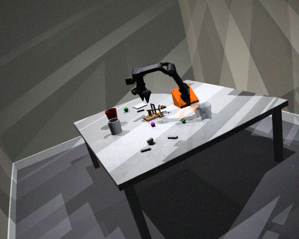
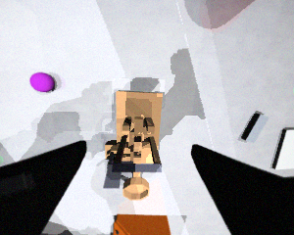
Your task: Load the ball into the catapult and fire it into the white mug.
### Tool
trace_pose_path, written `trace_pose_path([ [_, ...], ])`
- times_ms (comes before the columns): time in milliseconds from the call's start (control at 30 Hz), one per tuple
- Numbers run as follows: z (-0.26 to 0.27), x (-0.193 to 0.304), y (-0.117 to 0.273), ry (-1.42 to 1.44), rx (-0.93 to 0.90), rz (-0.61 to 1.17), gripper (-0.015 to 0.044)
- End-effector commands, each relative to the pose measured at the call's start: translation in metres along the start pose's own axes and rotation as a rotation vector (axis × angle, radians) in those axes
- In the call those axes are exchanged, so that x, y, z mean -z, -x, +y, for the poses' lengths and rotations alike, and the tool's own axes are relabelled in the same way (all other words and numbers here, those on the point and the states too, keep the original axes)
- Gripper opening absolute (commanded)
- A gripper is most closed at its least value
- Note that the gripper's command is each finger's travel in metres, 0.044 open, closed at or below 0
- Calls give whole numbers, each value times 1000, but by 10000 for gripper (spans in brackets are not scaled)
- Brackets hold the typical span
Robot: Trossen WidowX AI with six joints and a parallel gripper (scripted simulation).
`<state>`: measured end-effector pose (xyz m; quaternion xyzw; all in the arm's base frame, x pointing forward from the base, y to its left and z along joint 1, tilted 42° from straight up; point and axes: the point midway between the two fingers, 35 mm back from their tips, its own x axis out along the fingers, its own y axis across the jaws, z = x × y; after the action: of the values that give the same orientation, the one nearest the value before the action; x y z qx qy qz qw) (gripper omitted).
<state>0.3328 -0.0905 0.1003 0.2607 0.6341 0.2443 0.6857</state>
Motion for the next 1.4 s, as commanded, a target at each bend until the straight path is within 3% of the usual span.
trace_pose_path([
  [0,-2,1,34,-3,14,-25,440],
  [33,-2,1,34,-3,14,-25,440],
  [233,59,-29,-22,10,27,-12,300],
  [533,161,-40,-78,35,-6,0,300],
  [1367,163,-43,-105,35,-7,0,300],
])
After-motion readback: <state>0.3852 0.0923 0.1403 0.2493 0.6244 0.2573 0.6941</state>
